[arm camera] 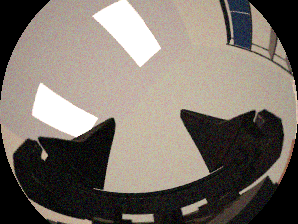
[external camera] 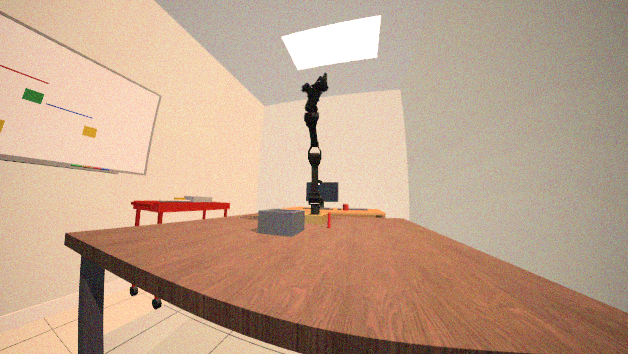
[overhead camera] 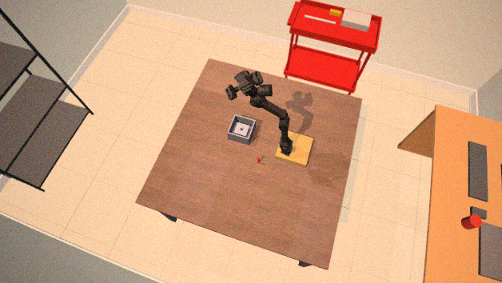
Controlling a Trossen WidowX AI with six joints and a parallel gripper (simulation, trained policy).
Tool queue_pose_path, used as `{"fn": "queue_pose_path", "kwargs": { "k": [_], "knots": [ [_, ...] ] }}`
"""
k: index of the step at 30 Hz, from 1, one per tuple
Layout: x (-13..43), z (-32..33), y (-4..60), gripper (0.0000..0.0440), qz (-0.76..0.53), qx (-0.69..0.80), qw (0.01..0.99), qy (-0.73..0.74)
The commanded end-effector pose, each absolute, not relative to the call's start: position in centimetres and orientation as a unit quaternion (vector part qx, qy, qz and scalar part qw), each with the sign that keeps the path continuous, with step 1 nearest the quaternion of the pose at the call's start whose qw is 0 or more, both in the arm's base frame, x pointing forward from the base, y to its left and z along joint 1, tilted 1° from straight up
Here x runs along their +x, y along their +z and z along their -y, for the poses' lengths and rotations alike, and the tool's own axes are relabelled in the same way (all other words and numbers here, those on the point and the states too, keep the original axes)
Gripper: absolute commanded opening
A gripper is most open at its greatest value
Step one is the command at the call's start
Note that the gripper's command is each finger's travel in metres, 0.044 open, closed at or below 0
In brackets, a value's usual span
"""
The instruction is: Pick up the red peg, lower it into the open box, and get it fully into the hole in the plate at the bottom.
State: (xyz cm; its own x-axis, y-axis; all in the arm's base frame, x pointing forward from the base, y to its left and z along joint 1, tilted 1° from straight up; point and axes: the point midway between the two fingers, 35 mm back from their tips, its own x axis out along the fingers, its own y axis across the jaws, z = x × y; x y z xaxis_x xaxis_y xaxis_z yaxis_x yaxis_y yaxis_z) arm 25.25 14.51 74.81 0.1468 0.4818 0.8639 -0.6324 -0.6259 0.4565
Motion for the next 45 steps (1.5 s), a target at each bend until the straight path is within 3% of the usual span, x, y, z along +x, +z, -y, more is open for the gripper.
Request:
{"fn": "queue_pose_path", "kwargs": {
  "k": [1, 13, 24, 34, 45],
  "knots": [
    [25.7, -14.5, 74.5, 0.0426, 0.062, 0.626, 0.435, 0.644],
    [36.1, -13.8, 66.8, 0.044, -0.007, 0.704, 0.511, 0.493],
    [42.4, -11.8, 56.9, 0.044, -0.082, 0.759, 0.554, 0.331],
    [44.5, -9.3, 46.5, 0.044, -0.152, 0.784, 0.576, 0.176],
    [42.6, -8.2, 36.6, 0.044, -0.234, 0.781, 0.578, 0.035]
  ]
}}
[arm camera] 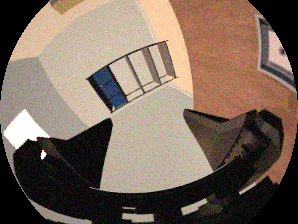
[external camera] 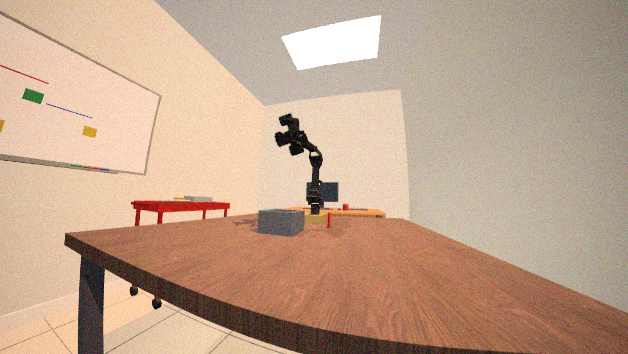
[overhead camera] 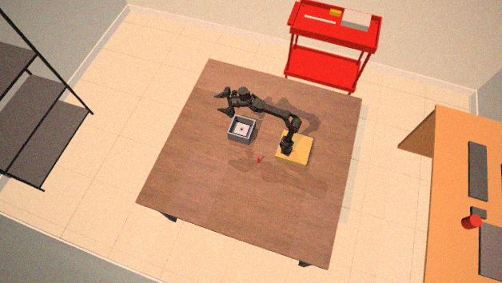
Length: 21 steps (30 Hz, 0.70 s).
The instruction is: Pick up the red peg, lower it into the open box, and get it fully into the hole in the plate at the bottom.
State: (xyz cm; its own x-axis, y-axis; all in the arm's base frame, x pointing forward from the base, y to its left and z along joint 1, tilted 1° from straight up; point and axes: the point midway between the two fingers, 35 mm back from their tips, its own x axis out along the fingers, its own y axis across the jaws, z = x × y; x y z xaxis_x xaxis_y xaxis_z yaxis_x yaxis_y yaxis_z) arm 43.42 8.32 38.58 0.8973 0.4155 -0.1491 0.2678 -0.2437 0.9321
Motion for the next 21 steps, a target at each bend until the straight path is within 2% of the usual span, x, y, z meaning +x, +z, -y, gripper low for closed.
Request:
{"fn": "queue_pose_path", "kwargs": {
  "k": [1, 9, 21],
  "knots": [
    [42.3, -8.2, 35.9, 0.044, -0.241, 0.78, 0.578, 0.024],
    [38.8, -9.9, 30.8, 0.044, -0.305, 0.75, 0.585, -0.046],
    [30.0, -13.4, 22.4, 0.044, -0.432, 0.656, 0.593, -0.176]
  ]
}}
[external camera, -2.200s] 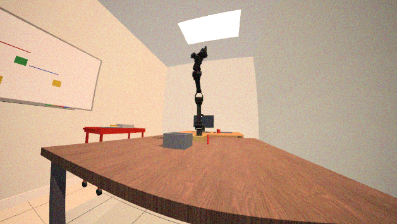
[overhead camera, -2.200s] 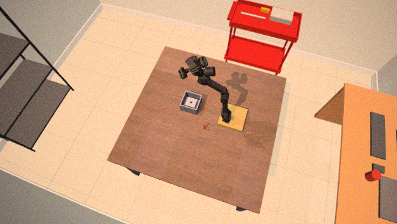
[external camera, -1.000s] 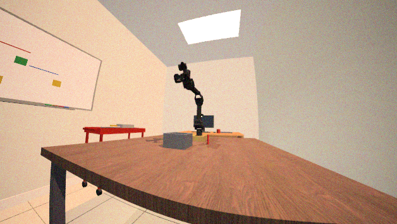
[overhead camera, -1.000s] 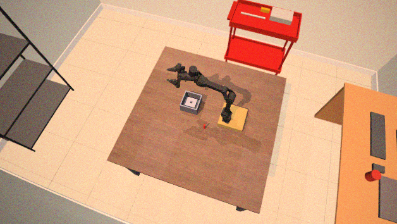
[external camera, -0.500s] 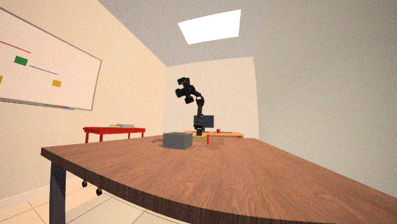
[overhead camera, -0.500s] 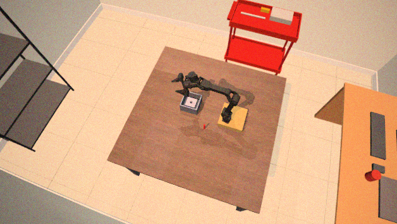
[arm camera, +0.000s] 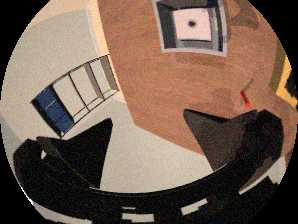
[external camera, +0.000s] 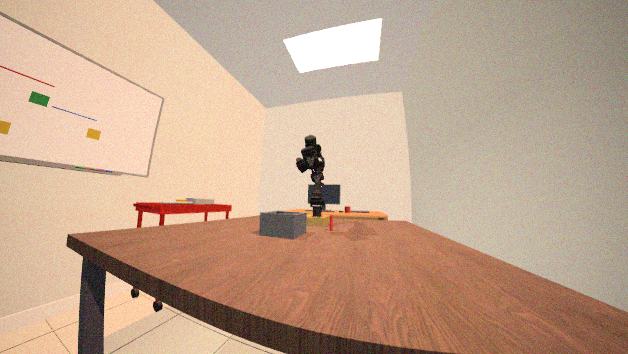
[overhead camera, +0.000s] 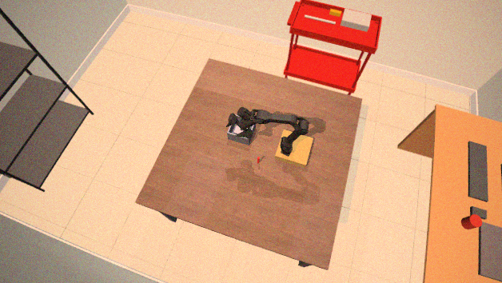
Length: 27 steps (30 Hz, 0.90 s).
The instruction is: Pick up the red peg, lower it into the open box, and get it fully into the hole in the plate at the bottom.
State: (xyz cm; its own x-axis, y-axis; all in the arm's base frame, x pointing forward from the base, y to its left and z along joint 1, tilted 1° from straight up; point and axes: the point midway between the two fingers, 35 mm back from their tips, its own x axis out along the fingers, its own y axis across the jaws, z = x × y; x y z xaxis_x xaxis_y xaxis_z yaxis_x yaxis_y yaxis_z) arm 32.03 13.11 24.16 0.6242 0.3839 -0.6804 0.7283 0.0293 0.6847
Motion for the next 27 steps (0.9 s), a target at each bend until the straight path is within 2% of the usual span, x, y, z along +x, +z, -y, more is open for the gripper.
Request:
{"fn": "queue_pose_path", "kwargs": {
  "k": [1, 16, 27],
  "knots": [
    [29.3, -13.6, 21.8, 0.044, -0.442, 0.647, 0.593, -0.187],
    [18.9, -13.5, 13.4, 0.044, -0.555, 0.481, 0.587, -0.341],
    [15.9, -13.6, 8.6, 0.044, -0.588, 0.404, 0.597, -0.366]
  ]
}}
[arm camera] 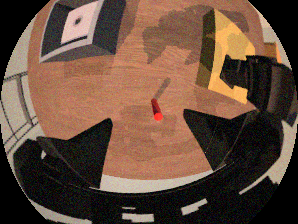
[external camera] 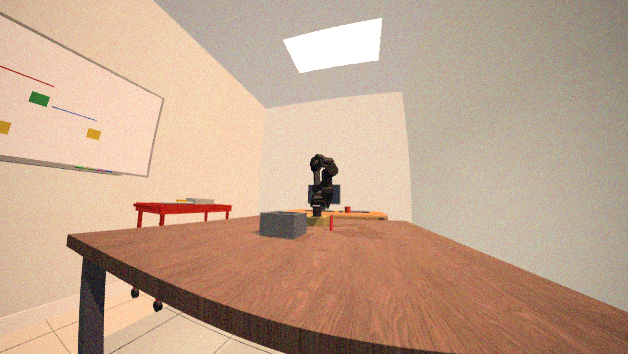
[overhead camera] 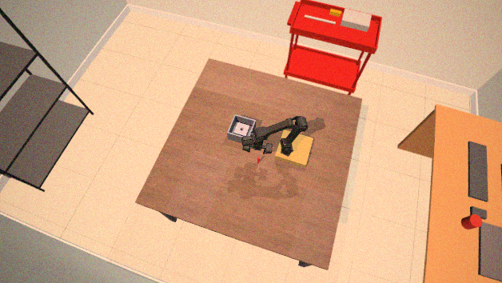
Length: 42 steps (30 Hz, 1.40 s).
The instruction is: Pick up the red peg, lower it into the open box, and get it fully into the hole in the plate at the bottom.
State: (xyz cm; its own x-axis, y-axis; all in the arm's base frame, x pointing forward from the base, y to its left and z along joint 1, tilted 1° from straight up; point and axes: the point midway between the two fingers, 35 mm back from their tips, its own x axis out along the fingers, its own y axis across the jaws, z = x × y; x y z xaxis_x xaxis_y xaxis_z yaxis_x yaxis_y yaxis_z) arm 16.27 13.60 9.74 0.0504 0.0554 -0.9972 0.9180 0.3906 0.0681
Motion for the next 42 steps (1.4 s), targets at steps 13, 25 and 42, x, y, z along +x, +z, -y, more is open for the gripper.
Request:
{"fn": "queue_pose_path", "kwargs": {
  "k": [13, 25, 42],
  "knots": [
    [15.4, -14.6, 2.4, 0.044, -0.595, 0.402, 0.608, -0.339],
    [14.4, -14.7, -0.1, 0.0265, -0.611, 0.407, 0.588, -0.34],
    [15.7, -15.0, 2.3, 0.0, -0.631, 0.391, 0.6, -0.299]
  ]
}}
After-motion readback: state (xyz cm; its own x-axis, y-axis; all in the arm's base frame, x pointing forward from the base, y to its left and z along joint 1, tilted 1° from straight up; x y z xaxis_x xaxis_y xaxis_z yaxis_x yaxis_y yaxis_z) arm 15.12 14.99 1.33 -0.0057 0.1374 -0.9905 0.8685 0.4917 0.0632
